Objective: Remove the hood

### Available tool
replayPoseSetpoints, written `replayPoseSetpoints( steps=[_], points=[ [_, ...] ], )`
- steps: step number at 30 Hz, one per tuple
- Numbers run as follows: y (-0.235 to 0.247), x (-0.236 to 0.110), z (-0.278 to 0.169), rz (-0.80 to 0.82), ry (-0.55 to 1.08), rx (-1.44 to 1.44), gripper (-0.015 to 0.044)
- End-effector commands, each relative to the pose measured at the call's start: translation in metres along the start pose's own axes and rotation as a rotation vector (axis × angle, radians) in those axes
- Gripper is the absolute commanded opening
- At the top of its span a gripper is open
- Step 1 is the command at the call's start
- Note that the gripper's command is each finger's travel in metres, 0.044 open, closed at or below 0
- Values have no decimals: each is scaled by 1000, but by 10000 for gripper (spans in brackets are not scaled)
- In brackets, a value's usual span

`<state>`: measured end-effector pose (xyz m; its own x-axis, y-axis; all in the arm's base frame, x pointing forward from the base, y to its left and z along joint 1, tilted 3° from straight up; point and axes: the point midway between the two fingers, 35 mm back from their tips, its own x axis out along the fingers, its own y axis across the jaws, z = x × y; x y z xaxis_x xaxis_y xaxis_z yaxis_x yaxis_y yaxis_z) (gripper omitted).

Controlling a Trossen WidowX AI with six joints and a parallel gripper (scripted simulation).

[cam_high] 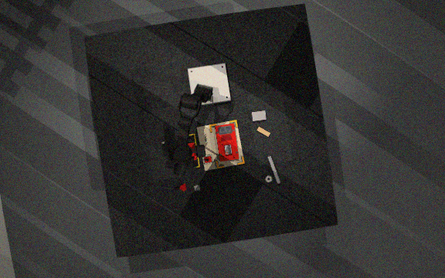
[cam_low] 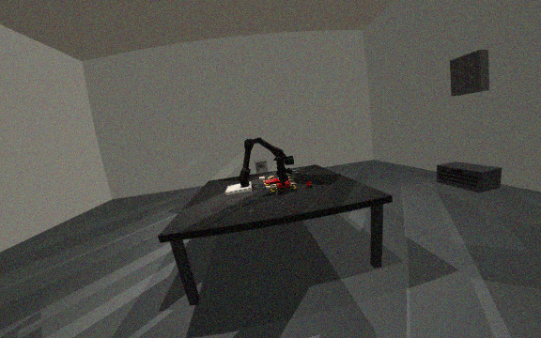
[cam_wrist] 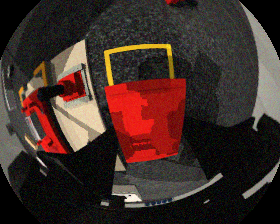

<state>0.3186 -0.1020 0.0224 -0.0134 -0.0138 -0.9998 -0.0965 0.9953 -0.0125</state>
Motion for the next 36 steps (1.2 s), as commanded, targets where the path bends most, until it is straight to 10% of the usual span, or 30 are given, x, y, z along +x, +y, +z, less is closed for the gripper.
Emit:
replayPoseSetpoints(
  steps=[1, 26, 36],
  points=[
    [0, 3, -1, -2, 2, -6, 0],
    [0, 15, -1, -2, 2, -6, 0],
    [0, 13, 0, 0, 0, 0, 262]
  ],
)
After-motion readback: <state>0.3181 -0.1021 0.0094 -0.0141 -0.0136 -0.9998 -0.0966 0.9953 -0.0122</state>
